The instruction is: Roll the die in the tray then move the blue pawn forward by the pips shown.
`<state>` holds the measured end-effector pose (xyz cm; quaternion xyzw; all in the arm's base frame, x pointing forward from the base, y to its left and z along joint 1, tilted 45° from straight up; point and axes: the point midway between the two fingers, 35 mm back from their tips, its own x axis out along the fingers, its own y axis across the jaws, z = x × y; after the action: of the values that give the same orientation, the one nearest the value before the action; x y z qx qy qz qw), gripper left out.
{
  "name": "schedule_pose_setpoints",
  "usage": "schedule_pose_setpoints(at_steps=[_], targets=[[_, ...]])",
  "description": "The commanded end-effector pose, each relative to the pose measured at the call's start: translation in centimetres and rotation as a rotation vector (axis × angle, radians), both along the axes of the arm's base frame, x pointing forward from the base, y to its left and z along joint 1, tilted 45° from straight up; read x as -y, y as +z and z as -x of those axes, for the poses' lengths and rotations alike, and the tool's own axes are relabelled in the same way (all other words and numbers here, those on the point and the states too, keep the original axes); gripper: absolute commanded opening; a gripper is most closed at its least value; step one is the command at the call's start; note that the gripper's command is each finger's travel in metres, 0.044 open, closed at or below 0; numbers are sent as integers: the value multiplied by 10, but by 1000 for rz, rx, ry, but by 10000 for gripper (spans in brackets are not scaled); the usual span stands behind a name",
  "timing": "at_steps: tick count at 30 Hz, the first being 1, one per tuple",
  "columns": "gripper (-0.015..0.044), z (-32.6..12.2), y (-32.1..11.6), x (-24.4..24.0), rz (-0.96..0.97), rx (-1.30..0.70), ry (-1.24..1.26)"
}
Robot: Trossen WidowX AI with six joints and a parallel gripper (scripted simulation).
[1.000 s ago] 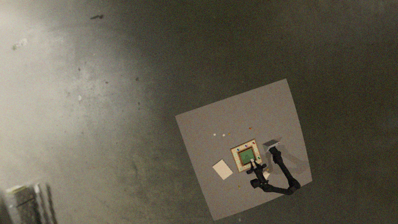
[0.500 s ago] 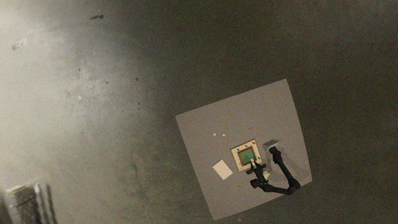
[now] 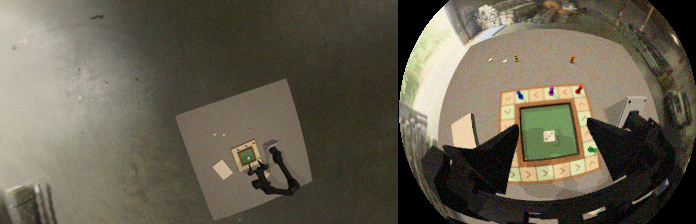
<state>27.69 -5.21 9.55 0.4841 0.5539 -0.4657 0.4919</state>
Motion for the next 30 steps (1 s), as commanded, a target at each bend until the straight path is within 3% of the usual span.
schedule_pose_setpoints(at_steps=[1,5,11,13,20,30], targets=[[440,6,-25,-4,-317,-79,4],[440,0,-35,-5,-673,-31,-49],[440,5,-39,-3,-613,-64,-53],[388,2,-41,-1,-620,-38,5],[204,-28,-64,16,-658,233,614],[200,-65,-109,40,-601,656,1498]])
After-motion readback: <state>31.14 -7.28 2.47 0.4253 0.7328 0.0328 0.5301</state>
